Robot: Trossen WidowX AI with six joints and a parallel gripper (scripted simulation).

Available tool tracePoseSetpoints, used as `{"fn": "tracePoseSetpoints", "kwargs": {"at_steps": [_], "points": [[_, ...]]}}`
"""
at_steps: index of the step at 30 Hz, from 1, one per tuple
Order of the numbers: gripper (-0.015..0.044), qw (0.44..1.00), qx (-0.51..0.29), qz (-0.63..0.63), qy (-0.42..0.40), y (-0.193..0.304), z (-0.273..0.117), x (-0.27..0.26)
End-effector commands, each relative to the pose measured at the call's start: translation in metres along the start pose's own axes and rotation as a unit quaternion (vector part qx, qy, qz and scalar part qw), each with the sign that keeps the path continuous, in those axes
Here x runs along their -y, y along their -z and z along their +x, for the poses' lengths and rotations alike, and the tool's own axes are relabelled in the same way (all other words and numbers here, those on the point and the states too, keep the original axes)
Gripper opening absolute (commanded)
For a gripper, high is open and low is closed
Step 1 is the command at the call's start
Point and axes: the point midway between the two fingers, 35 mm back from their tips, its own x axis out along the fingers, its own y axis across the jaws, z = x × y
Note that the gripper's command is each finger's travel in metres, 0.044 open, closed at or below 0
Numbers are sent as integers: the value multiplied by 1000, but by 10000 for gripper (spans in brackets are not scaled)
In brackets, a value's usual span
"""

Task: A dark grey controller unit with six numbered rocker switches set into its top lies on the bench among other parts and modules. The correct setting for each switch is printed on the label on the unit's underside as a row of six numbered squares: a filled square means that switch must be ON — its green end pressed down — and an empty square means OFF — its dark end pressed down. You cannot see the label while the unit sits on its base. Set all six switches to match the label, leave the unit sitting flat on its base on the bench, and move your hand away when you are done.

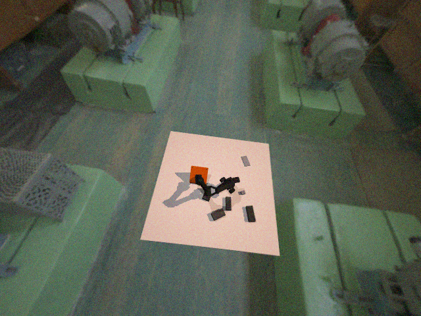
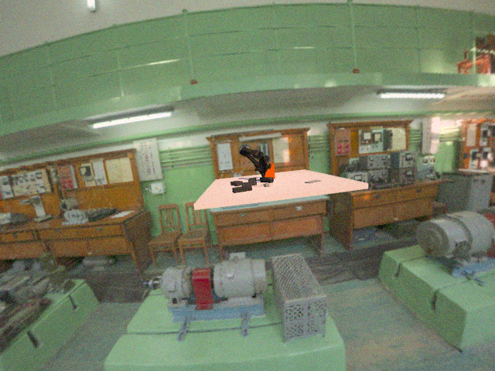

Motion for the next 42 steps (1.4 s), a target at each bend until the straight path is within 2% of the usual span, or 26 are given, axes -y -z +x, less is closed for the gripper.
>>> {"fn": "tracePoseSetpoints", "kwargs": {"at_steps": [1, 23, 25, 29, 35, 42], "points": [[0, 1000, -1, -1, 2, -1, 1, 2], [0, 1000, 0, 1, 0, -2, 1, 1], [52, 1000, 0, 0, -1, -2, -7, 2], [158, 1000, 0, 0, -1, -2, -47, 1], [315, 1000, 0, 0, -1, -2, -49, 1], [131, 1000, 0, 0, -1, -2, -49, 1]]}}
